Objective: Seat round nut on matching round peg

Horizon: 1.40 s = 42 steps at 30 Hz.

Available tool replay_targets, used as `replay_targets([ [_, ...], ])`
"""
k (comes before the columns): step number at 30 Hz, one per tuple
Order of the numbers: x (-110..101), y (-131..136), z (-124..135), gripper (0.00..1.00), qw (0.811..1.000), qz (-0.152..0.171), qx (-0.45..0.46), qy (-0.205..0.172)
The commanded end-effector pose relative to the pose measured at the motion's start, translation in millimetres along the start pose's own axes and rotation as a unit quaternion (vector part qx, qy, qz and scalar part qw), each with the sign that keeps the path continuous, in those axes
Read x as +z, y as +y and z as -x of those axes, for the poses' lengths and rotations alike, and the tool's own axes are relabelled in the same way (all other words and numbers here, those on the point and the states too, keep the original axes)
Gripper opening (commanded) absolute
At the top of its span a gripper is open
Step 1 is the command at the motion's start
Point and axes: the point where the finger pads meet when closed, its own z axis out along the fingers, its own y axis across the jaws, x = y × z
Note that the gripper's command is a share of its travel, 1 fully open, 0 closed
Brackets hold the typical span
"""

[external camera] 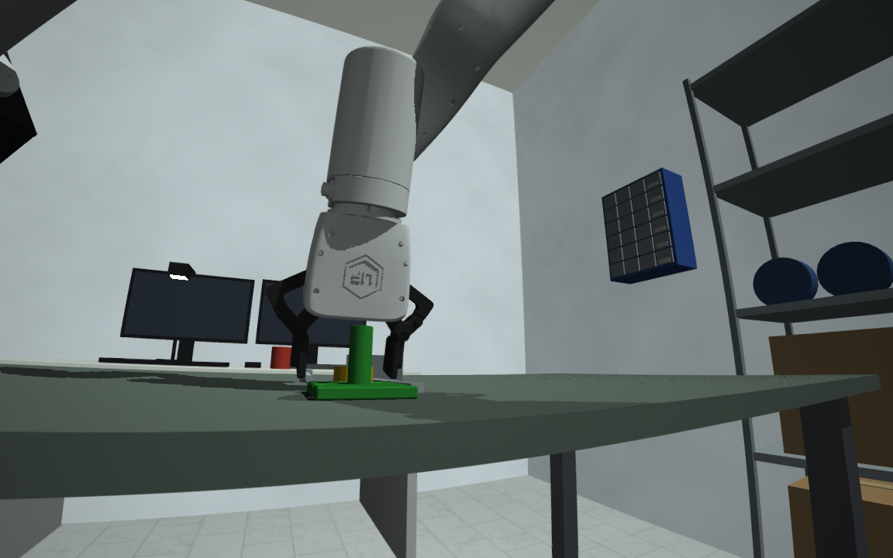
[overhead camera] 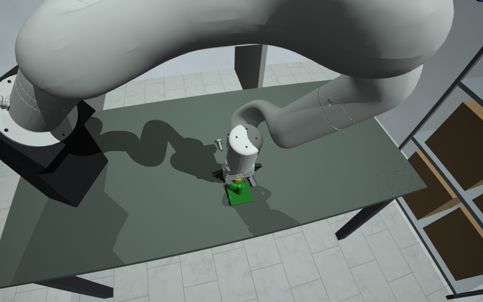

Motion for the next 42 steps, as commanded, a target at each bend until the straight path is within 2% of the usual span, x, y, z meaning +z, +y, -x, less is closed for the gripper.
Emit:
replay_targets([
  [1, -1, 0, 0, 1.00, 1.000, 0.000, 0.000, 0.000],
  [17, -28, 3, -18, 1.00, 1.000, 0.000, 0.000, -0.001],
  [32, -78, 1, -48, 1.00, 1.000, 0.000, 0.000, 0.001],
  [42, -88, -1, -54, 1.00, 1.000, 0.000, 0.001, 0.001],
])
